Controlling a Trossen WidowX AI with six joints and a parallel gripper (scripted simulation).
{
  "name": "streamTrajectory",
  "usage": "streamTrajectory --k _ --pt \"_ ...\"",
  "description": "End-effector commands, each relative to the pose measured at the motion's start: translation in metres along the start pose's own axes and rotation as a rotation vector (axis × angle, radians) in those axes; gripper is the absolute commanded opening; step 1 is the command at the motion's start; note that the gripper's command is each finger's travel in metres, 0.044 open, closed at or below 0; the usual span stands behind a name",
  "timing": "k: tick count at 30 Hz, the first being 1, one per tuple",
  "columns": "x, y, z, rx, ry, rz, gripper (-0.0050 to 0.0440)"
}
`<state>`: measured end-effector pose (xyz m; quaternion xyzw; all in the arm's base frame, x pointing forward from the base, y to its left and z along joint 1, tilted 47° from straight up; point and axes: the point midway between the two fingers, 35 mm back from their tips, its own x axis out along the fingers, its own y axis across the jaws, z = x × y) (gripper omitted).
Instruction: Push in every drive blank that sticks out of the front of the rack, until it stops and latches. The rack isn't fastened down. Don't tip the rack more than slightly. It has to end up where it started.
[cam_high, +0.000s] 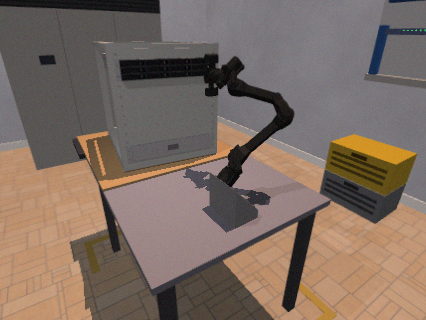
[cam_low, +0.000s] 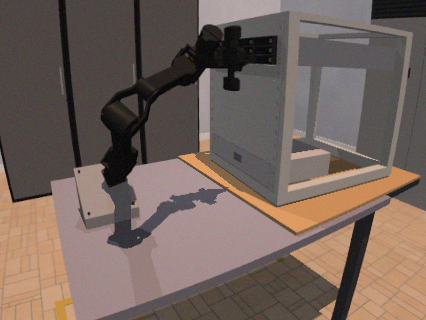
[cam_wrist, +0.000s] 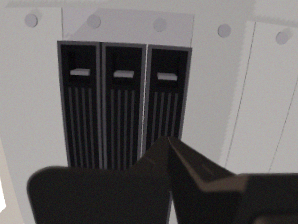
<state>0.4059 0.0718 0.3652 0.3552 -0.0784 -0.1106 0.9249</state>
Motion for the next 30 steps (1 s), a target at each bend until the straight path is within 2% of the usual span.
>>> streamTrajectory --k 1,12,30 --pt "0.001 0.005 0.005 0.012 -0.008 0.011 -0.0050" --pt "0.011 0.005 0.004 0.012 -0.008 0.011 -0.0050" --pt "0.014 0.006 0.005 0.012 -0.008 0.011 -0.0050"
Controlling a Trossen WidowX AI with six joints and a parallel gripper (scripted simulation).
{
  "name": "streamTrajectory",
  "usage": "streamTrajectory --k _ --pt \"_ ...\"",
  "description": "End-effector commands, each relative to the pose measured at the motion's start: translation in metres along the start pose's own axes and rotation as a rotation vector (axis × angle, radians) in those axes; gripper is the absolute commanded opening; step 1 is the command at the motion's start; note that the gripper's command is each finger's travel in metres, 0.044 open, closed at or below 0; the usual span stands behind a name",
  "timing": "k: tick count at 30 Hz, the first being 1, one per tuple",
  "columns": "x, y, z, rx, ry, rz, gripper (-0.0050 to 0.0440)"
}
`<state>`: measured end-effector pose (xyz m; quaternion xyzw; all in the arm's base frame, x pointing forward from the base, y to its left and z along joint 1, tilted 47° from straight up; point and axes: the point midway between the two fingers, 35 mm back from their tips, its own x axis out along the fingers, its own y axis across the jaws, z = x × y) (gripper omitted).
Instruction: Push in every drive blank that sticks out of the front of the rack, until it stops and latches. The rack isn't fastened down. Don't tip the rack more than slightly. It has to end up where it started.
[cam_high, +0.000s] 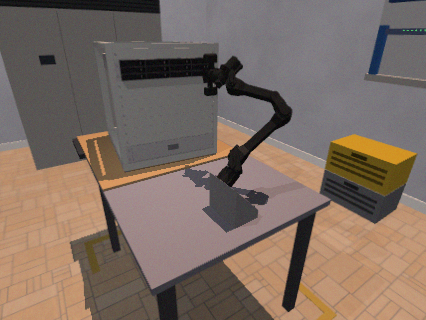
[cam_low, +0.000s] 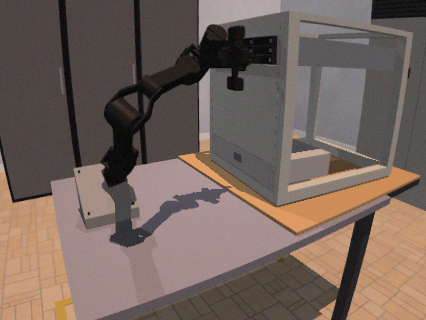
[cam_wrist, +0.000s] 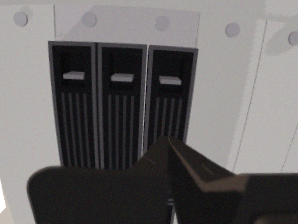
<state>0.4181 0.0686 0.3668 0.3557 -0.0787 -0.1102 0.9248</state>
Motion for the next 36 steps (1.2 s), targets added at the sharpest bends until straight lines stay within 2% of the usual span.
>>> streamTrajectory --k 1,36 --pt "0.0017 0.0051 0.0044 0.011 -0.008 0.010 -0.0050" --pt "0.0077 0.0052 0.0045 0.011 -0.008 0.010 -0.0050"
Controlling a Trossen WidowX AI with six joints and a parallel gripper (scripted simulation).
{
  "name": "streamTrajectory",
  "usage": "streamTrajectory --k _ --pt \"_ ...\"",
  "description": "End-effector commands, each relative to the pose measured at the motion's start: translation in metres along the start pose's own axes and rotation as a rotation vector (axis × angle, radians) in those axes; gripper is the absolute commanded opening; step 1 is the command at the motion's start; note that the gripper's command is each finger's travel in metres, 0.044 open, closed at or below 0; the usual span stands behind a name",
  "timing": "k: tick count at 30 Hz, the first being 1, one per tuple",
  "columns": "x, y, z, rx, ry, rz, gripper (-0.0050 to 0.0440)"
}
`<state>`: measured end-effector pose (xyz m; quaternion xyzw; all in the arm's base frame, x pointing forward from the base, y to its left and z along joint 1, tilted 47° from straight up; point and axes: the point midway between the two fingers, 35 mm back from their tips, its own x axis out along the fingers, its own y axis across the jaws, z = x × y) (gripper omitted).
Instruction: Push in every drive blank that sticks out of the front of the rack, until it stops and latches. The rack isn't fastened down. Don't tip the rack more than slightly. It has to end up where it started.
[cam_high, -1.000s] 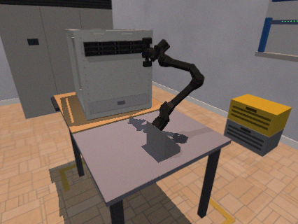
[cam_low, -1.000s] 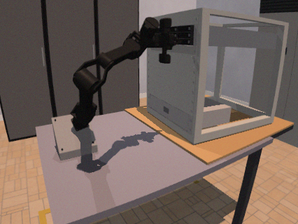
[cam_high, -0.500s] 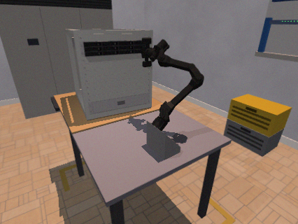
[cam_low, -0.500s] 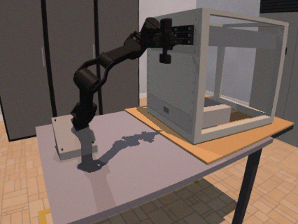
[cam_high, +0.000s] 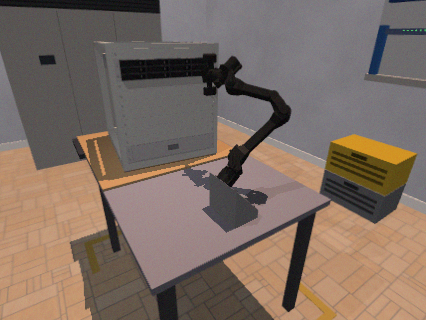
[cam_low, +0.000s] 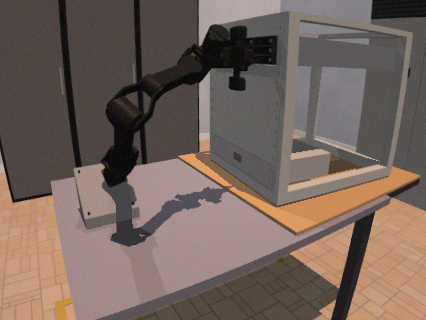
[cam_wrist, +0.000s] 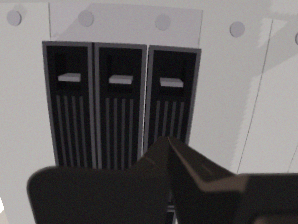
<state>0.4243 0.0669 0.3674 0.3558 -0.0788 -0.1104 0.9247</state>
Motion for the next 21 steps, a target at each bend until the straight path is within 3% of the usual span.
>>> streamTrajectory --k 1,21 --pt "0.0013 0.0052 0.0043 0.011 -0.007 0.010 -0.0050" --pt "0.0043 0.0048 0.0039 0.011 -0.007 0.010 -0.0050"
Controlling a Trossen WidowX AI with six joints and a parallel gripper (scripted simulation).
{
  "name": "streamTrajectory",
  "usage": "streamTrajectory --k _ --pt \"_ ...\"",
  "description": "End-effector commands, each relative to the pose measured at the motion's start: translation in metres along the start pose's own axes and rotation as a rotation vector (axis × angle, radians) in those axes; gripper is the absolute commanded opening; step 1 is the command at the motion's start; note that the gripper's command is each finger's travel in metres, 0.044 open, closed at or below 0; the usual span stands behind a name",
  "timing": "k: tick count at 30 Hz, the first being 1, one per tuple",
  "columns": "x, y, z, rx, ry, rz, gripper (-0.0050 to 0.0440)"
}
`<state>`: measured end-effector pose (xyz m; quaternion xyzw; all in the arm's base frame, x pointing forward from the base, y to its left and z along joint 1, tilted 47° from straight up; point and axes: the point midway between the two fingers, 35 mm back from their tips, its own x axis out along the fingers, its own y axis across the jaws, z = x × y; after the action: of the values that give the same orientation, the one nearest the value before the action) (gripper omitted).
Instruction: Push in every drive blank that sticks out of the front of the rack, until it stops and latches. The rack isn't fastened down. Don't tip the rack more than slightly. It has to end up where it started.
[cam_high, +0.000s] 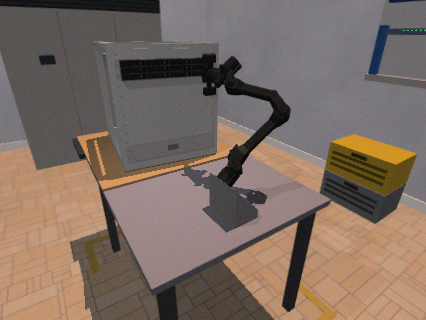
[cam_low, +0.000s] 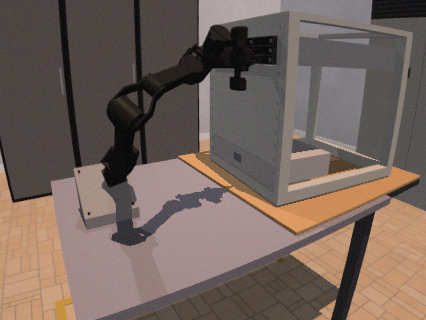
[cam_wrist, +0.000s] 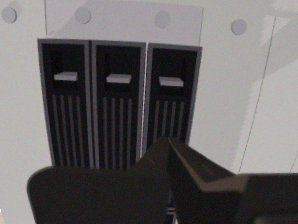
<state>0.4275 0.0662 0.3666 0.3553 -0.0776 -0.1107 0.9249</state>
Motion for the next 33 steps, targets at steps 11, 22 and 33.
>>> streamTrajectory --k 11,22,33 --pt "0.004 0.006 0.005 0.012 -0.009 0.011 -0.0050" --pt "0.004 0.006 0.005 0.012 -0.009 0.011 -0.0050" --pt "-0.012 0.006 0.005 0.012 -0.009 0.011 -0.0050"
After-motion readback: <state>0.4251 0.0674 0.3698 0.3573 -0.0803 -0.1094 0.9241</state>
